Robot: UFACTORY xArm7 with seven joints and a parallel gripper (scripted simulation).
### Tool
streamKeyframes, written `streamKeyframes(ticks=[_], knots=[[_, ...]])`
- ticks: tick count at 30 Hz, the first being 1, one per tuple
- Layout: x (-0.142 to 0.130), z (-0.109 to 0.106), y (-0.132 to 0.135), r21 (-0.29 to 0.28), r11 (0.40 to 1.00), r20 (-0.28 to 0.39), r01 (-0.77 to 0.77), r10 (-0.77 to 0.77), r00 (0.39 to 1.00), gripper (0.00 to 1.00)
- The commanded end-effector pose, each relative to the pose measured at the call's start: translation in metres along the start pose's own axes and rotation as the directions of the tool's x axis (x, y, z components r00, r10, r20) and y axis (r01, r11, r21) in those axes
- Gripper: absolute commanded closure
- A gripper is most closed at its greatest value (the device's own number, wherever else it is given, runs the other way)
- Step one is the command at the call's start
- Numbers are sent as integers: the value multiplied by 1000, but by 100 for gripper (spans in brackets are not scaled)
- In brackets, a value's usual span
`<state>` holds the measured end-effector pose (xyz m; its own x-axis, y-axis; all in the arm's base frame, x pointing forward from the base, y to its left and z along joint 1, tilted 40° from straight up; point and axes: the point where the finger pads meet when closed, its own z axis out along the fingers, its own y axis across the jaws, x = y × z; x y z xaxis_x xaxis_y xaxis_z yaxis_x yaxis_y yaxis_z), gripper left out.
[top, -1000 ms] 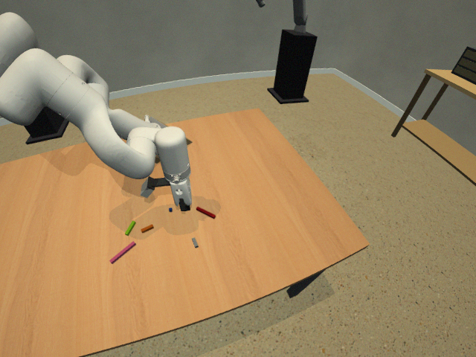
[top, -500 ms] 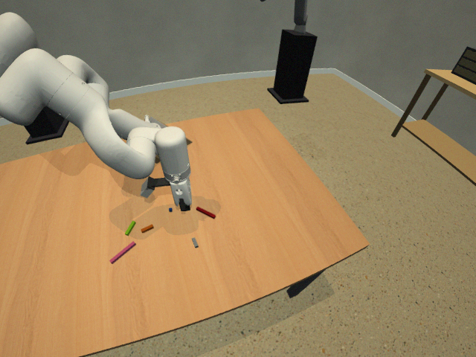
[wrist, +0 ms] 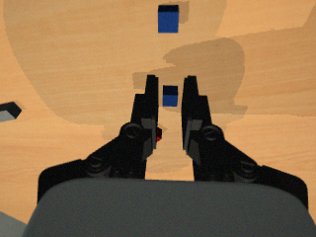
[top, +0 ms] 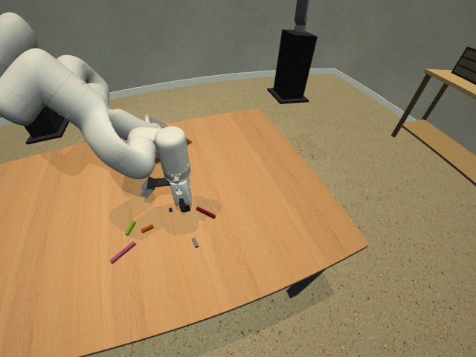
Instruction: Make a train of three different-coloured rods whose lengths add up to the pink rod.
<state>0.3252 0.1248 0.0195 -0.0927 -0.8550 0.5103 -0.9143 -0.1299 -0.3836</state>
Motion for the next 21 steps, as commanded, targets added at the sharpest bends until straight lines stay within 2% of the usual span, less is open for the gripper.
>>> streamKeyframes(ticks=[1, 4, 5, 21], knots=[[-1, -1, -1, 2, 1000, 3, 1, -1, 1000, 80], [-1, -1, -1, 2, 1000, 3, 1, -1, 1000, 80], [-1, -1, -1, 2, 1000, 3, 1, -1, 1000, 76], [-1, -6, -1, 2, 1000, 3, 1, -1, 1000, 76]])
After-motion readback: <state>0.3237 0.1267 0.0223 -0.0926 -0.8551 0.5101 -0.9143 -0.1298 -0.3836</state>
